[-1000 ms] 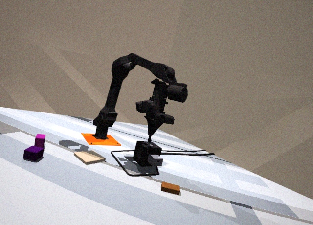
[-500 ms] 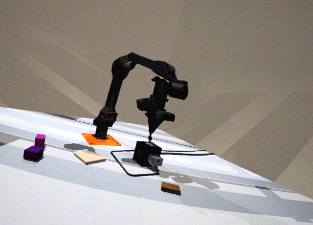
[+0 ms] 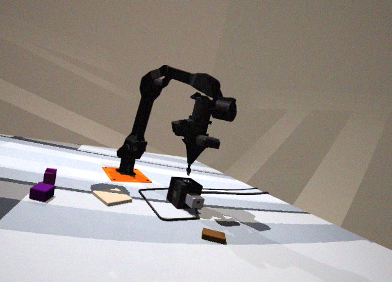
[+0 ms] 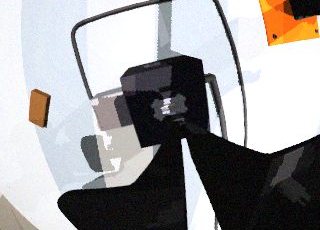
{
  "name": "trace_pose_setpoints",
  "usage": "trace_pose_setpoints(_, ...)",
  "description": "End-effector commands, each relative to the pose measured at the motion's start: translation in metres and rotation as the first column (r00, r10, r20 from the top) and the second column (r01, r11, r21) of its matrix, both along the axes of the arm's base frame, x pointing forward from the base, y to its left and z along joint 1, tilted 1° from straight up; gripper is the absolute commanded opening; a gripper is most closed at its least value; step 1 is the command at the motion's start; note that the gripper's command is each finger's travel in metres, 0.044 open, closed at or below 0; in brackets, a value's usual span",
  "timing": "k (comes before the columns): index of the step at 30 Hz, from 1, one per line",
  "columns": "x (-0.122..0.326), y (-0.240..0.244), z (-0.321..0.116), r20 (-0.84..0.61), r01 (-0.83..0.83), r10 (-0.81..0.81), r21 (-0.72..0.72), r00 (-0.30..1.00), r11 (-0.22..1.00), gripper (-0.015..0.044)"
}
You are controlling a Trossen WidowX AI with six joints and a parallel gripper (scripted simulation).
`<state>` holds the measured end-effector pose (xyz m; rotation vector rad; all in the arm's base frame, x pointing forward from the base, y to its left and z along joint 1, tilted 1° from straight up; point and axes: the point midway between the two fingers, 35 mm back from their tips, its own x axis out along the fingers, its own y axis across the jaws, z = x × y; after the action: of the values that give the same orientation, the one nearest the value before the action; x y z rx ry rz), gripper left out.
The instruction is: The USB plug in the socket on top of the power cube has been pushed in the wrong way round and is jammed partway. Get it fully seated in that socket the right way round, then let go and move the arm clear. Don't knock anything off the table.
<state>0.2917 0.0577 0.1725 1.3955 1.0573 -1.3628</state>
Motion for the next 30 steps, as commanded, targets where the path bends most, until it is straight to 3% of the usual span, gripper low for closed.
trace_pose_setpoints(1,0.0003,0.0002,0.0042,0.002,0.001,-0.001,0.001,1.0,1.0,0.0)
trace_pose_setpoints(8,0.0001,0.0001,0.0034,0.001,-0.033,0.033,-0.001,0.999,0.999,0.0)
trace_pose_setpoints(19,0.0,0.0001,0.0025,-0.004,-0.319,0.319,-0.009,0.948,0.948,0.0)
trace_pose_setpoints(30,0.0,0.0001,0.0026,-0.01,-0.575,0.575,-0.016,0.818,0.818,0.0)
